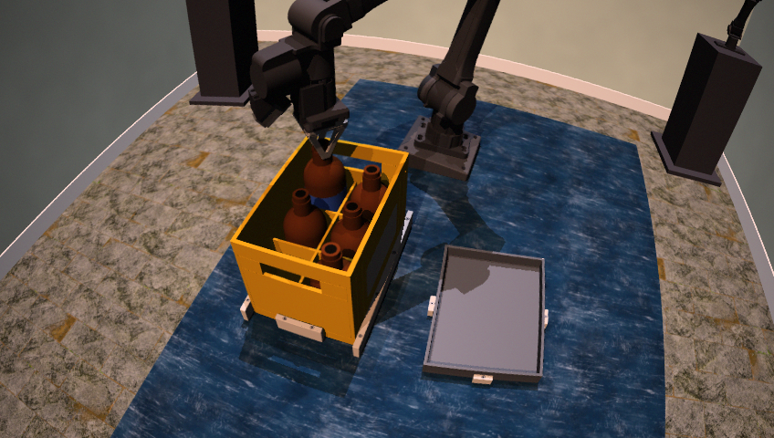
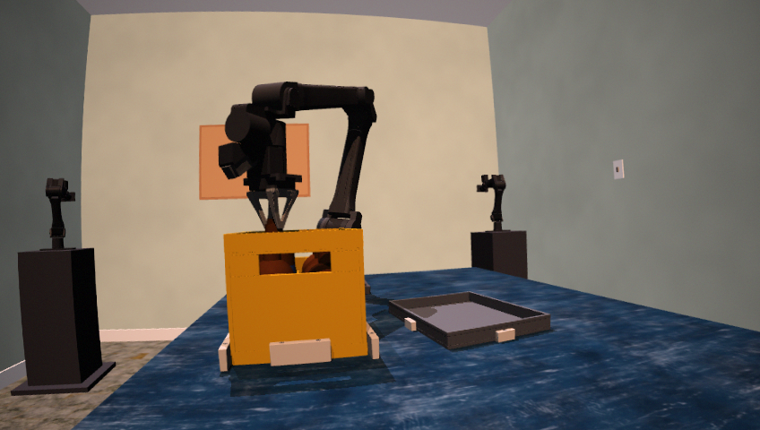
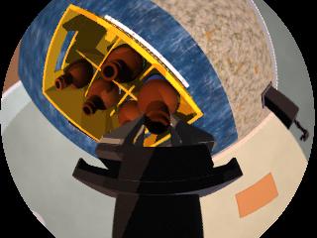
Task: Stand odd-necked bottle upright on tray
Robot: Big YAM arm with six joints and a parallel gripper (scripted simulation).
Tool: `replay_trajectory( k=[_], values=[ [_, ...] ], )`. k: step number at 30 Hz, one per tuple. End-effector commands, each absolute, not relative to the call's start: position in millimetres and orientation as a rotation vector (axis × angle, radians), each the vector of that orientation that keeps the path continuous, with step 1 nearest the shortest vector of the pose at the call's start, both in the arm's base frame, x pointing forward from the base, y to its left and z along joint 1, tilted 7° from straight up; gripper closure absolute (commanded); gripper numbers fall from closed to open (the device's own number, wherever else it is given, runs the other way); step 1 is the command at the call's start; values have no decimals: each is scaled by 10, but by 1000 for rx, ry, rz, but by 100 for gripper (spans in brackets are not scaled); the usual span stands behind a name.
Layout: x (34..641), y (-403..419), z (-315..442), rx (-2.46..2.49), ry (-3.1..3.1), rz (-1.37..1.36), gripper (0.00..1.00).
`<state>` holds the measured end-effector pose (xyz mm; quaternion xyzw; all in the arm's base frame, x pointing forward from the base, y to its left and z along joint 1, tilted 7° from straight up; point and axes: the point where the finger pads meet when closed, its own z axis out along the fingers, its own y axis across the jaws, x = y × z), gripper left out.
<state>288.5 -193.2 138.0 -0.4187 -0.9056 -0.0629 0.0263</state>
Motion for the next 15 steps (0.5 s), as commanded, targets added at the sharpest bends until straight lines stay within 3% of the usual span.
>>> replay_trajectory(
  k=[1, 15],
  values=[
    [3054, -2111, 1669, -1322, -2880, -165, 100],
    [3042, -2108, 1696, -1321, -2877, -166, 100]
  ],
)
